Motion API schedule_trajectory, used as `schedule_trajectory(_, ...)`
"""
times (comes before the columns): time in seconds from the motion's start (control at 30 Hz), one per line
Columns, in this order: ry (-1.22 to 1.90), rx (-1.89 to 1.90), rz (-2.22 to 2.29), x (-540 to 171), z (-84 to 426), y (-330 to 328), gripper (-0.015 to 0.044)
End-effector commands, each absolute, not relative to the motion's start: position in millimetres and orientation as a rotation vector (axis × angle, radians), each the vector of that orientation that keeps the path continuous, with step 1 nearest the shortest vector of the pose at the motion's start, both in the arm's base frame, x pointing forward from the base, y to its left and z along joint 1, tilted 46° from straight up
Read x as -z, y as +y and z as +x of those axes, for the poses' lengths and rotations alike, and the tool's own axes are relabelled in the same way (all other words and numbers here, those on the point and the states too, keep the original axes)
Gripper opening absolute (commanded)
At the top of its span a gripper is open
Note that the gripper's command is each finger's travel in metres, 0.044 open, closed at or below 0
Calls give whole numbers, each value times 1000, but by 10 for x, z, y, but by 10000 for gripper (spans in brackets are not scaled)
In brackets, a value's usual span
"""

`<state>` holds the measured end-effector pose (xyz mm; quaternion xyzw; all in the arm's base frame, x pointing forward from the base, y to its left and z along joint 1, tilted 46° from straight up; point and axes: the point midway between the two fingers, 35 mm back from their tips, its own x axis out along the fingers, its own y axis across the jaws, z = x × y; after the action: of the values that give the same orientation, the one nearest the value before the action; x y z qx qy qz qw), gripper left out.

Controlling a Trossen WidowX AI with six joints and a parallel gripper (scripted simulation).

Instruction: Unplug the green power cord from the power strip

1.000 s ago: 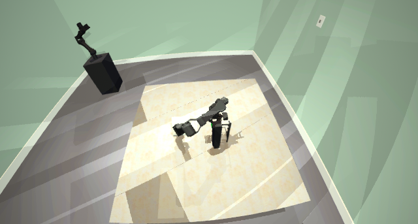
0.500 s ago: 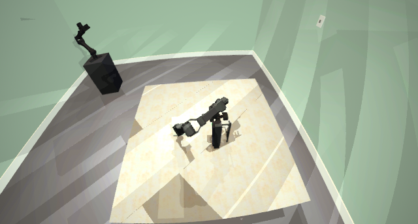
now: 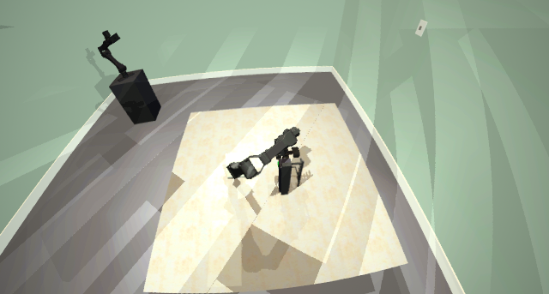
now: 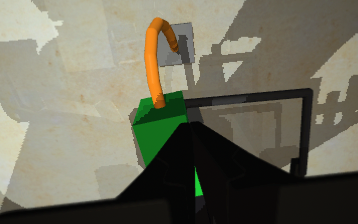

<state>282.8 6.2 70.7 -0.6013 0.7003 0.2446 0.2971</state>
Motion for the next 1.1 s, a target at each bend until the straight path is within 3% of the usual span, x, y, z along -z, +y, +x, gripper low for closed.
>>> schedule_trajectory(0.0, 1859, -647, -1594, -664, 2849, 115, 0)
schedule_trajectory(0.8, 1858, -652, -1597, -411, 2908, 405, 0)
schedule_trajectory(1.0, 1869, -658, -1605, -437, 2879, 341, 157)
schedule_trajectory(1.07, 1869, -658, -1605, -437, 2879, 341, 160)
